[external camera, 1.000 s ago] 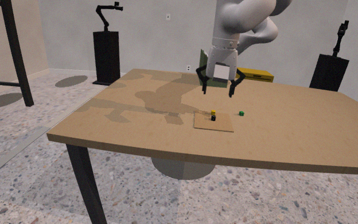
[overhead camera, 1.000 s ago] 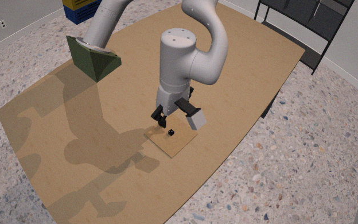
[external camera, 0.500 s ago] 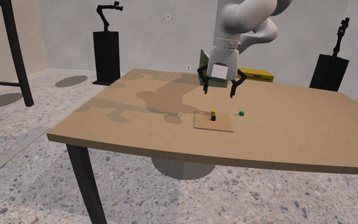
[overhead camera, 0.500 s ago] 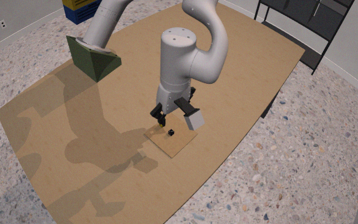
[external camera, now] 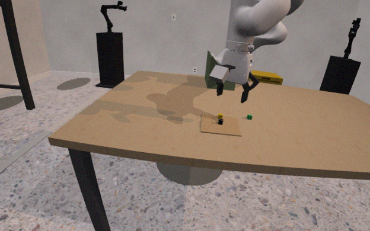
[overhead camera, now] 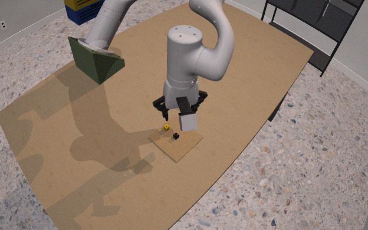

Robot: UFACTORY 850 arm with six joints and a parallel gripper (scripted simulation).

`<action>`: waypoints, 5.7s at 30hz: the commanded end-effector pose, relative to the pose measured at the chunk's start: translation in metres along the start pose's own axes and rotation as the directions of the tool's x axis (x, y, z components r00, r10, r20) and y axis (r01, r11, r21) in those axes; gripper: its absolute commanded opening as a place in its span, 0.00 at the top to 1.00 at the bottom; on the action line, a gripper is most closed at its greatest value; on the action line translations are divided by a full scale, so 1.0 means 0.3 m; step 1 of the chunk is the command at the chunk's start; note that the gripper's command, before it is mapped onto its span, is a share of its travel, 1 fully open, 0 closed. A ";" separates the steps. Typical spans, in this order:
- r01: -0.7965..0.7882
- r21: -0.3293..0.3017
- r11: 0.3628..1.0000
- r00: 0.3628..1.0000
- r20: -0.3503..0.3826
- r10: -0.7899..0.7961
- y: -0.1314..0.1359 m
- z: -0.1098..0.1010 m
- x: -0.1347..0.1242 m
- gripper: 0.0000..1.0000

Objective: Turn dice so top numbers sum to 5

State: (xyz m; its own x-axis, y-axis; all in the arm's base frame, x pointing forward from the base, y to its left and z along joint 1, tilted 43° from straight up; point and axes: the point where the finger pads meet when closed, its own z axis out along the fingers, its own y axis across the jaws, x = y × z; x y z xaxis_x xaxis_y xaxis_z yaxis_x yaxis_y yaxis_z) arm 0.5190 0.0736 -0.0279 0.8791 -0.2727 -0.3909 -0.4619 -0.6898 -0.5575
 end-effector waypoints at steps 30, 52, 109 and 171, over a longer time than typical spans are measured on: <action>-0.839 -0.007 0.544 0.544 -0.002 0.839 -0.081 0.025 -0.152 0.00; -0.998 -0.004 -0.061 -0.061 -0.007 0.998 -0.120 0.042 -0.257 0.00; -0.709 0.005 -0.705 -0.705 -0.010 0.709 -0.151 0.060 -0.379 0.69; -0.709 0.005 -0.705 -0.705 -0.011 0.709 -0.152 0.214 -0.379 0.69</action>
State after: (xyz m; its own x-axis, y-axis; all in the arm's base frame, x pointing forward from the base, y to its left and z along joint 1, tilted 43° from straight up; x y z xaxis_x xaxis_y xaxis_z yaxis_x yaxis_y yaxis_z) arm 0.4322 0.1770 -0.0027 -0.9460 -0.3048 -0.1105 -0.2979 0.6829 0.6670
